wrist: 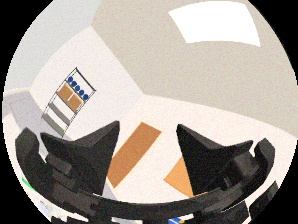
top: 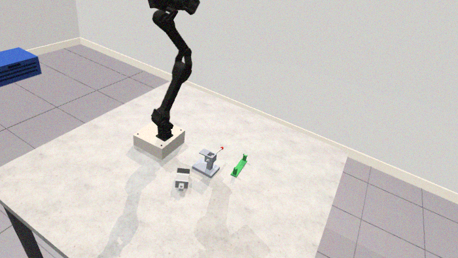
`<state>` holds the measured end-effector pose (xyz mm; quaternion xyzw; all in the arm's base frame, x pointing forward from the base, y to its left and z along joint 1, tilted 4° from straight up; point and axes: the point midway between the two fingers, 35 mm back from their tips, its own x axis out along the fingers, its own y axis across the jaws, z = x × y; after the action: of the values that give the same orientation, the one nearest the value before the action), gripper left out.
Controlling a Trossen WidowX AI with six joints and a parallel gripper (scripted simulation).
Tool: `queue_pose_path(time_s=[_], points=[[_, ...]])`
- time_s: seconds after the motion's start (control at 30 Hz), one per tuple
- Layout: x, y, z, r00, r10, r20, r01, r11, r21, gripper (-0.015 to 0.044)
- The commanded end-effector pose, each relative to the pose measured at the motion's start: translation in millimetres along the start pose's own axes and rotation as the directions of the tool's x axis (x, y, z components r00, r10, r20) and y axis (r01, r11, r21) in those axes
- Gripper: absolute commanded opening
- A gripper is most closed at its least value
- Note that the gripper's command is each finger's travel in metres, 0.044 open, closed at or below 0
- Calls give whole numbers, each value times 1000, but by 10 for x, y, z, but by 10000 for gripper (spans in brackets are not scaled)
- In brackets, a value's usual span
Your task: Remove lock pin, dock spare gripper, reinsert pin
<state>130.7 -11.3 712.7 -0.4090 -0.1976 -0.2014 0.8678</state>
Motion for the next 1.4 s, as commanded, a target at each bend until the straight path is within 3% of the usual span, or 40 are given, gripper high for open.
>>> queue_pose_path(time_s=[0.0,0.4,0.6,0.83,1.1,1.37], points=[[1,-314,-295,998,-43,42,38,992,120,300],[384,-434,-1557,997,-50,-52,67,910,410,300],[672,7,-2219,985,56,-162,33,865,501,300],[918,913,-2828,919,273,-283,-71,823,563,300],[885,2263,-3193,727,576,-374,-298,755,585,300],[393,3613,-3213,393,819,-417,-610,572,548,300]])
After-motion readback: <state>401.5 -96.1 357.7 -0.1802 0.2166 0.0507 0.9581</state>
